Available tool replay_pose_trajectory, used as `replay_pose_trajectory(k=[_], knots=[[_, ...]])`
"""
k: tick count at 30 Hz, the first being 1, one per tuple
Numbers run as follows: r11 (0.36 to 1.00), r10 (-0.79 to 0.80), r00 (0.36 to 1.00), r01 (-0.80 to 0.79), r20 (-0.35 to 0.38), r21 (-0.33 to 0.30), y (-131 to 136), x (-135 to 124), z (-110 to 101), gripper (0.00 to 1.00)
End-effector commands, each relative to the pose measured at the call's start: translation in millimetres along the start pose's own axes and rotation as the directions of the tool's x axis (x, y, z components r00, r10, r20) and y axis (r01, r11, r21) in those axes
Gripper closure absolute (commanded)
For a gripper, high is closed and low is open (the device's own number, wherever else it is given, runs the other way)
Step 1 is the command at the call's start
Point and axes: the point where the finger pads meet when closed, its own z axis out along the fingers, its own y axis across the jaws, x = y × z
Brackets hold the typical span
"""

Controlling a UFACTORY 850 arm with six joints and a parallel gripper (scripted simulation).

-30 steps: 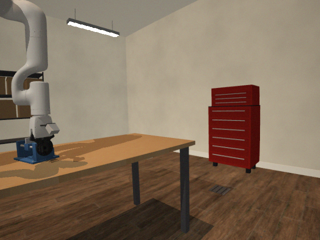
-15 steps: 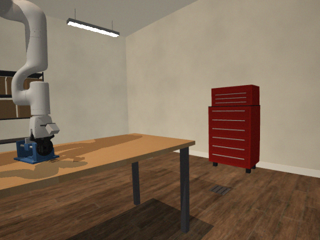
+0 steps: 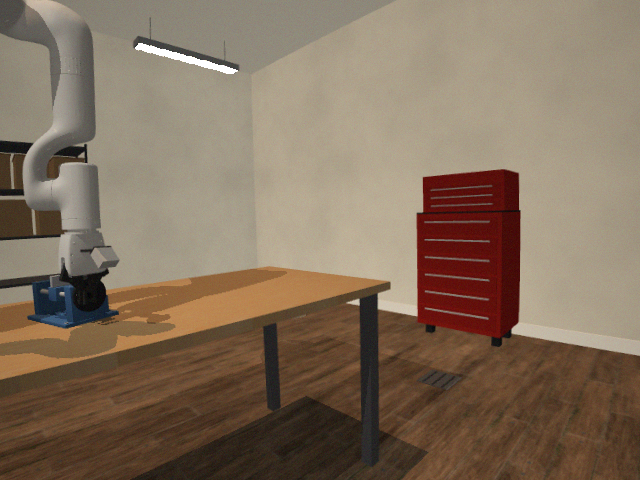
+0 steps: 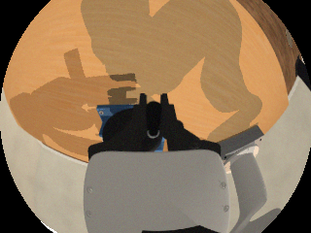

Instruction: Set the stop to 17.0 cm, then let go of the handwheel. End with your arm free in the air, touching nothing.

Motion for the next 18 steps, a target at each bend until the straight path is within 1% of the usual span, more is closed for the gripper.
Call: replay_pose_trajectory(k=[1, 18], knots=[[1.000, 0.000, 1.000, 0.000, -0.001, 0.000, -0.2, 0.5, -0.5, 0.94], [1.000, 0.000, 1.000, 0.000, -0.001, 0.000, -0.9, 0.5, -2.5, 0.94]])
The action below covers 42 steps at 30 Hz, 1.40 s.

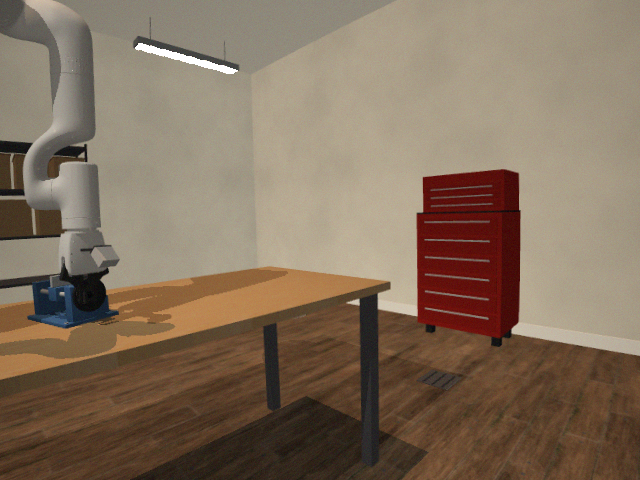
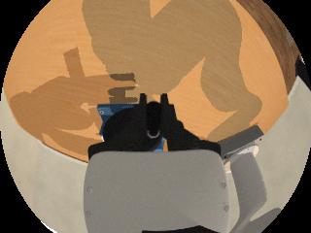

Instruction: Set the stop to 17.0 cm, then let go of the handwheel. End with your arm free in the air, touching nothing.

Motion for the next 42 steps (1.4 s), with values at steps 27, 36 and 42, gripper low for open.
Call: replay_pose_trajectory(k=[27, 36, 42], knots=[[1.000, 0.000, 1.000, 0.000, -0.001, 0.000, -4.3, 0.5, -8.8, 0.94], [1.000, 0.000, 1.000, 0.000, -0.001, 0.000, -6.9, 0.5, -12.2, 0.94], [1.000, 0.000, 1.000, 0.000, -0.001, 0.000, -10.4, 0.5, -15.5, 0.94]])
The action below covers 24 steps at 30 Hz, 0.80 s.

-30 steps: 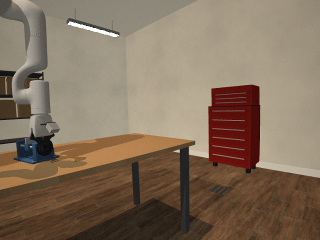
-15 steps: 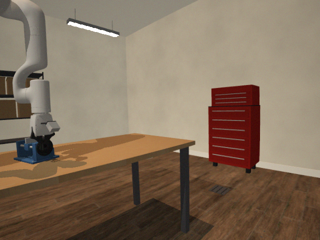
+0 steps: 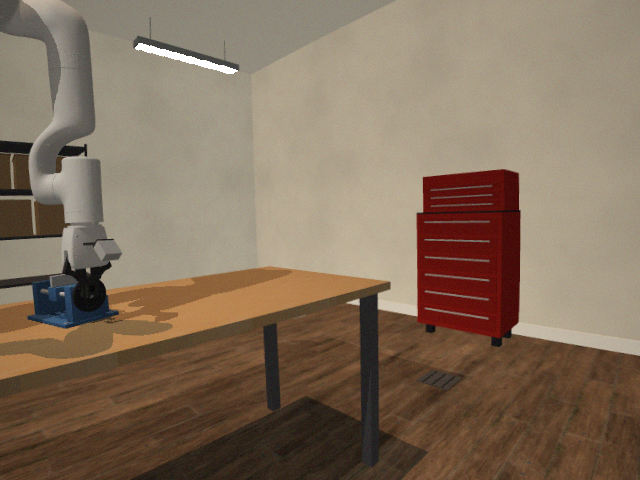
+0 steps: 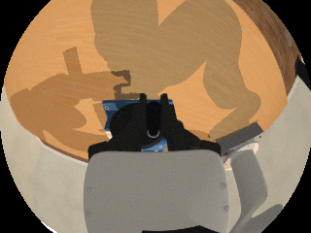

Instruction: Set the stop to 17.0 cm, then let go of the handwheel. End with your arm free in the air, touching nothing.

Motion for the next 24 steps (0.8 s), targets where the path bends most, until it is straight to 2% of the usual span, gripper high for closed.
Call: replay_pose_trajectory(k=[1, 16, 20, 24], knots=[[1.000, 0.000, 1.000, 0.000, 0.002, -0.001, -3.1, 0.5, -2.8, 0.94], [1.000, 0.000, 1.000, 0.000, 0.002, -0.001, -24.3, 0.5, -9.0, 0.94], [1.000, 0.000, 1.000, 0.000, 0.002, -0.001, -45.2, 0.5, 1.4, 0.94], [1.000, 0.000, 1.000, 0.000, 0.002, -0.001, -49.7, 0.5, 7.8, 0.94]])
